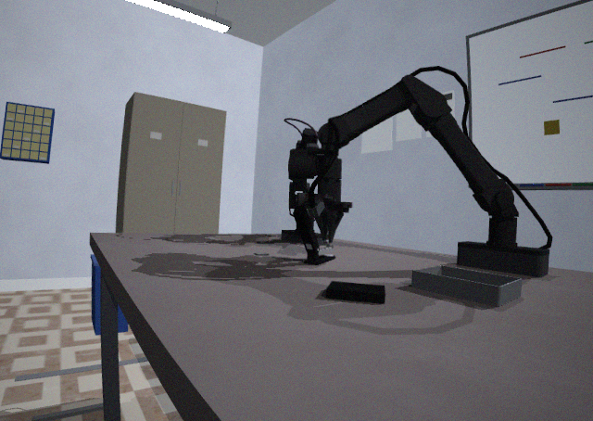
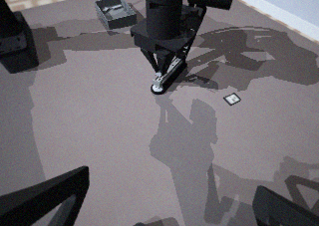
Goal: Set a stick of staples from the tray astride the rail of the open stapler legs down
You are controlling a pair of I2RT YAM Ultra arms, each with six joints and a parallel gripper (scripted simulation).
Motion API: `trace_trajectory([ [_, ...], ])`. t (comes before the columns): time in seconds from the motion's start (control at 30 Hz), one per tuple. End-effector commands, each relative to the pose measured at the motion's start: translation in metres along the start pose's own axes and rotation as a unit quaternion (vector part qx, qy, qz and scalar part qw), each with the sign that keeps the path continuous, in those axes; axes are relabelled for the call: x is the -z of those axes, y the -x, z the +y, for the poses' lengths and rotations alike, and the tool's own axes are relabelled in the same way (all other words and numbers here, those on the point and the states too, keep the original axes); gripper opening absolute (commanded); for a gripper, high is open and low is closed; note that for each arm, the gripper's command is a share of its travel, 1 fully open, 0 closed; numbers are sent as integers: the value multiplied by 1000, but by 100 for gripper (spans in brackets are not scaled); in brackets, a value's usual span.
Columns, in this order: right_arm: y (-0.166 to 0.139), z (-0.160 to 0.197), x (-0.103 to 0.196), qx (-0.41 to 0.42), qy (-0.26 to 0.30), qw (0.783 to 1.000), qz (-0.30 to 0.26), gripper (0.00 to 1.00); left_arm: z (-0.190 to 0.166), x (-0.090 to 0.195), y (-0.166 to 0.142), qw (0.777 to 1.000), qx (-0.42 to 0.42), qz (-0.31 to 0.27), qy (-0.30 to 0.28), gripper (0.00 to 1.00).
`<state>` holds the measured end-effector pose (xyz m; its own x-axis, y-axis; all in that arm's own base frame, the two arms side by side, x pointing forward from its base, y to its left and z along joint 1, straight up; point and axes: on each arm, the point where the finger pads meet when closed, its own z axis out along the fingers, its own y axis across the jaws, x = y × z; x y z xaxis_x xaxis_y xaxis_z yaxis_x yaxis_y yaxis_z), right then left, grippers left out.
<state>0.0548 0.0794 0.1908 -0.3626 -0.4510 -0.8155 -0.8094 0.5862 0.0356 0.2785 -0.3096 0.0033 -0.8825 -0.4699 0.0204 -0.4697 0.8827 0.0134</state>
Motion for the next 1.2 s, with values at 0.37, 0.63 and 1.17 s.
trace_trajectory([
  [0.37,-1,0,1,-1,-1,1000,-5,100,-7,8,7,1000,8,-8,-17,6],
  [0.63,-1,0,1,-1,-1,1000,-5,100,-11,3,10,1000,7,-9,-20,6],
  [1.17,-1,0,1,-1,-1,1000,-5,100,-4,-10,12,1000,16,-13,-22,6],
])
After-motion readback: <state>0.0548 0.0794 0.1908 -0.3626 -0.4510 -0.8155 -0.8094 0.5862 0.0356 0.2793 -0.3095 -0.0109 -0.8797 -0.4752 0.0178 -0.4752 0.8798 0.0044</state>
